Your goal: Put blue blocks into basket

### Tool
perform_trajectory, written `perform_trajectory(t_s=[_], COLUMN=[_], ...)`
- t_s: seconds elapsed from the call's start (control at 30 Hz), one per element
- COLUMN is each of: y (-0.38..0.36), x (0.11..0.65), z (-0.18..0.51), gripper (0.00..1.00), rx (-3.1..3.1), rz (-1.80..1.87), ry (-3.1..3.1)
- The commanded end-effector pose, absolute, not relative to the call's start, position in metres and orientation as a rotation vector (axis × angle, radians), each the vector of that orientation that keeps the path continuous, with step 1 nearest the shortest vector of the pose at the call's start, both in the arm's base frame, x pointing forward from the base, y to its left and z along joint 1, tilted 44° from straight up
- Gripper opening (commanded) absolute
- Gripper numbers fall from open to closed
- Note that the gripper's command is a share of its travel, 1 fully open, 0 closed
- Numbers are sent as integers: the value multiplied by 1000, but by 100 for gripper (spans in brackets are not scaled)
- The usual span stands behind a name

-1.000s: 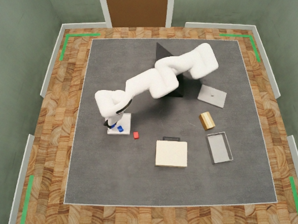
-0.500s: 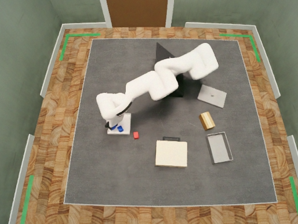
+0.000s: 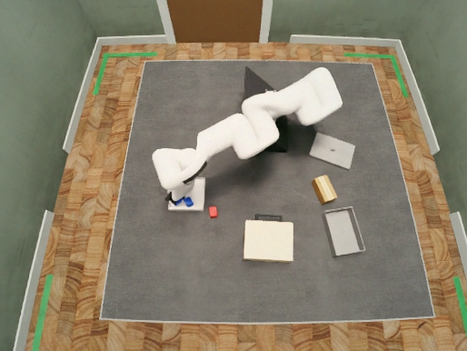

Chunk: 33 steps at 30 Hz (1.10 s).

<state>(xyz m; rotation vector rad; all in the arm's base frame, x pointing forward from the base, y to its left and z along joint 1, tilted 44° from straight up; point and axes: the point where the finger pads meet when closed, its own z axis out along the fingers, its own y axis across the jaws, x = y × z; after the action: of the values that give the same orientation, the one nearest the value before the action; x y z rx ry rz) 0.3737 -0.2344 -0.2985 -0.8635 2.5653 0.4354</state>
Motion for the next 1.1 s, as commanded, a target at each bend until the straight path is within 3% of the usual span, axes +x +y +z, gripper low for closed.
perform_trajectory(t_s=[0.0, 1.07], y=[-235, -231], x=[376, 376], z=[-300, -304], gripper=[0, 0], rx=[-929, -928], rz=[807, 802], ry=[2491, 2492])
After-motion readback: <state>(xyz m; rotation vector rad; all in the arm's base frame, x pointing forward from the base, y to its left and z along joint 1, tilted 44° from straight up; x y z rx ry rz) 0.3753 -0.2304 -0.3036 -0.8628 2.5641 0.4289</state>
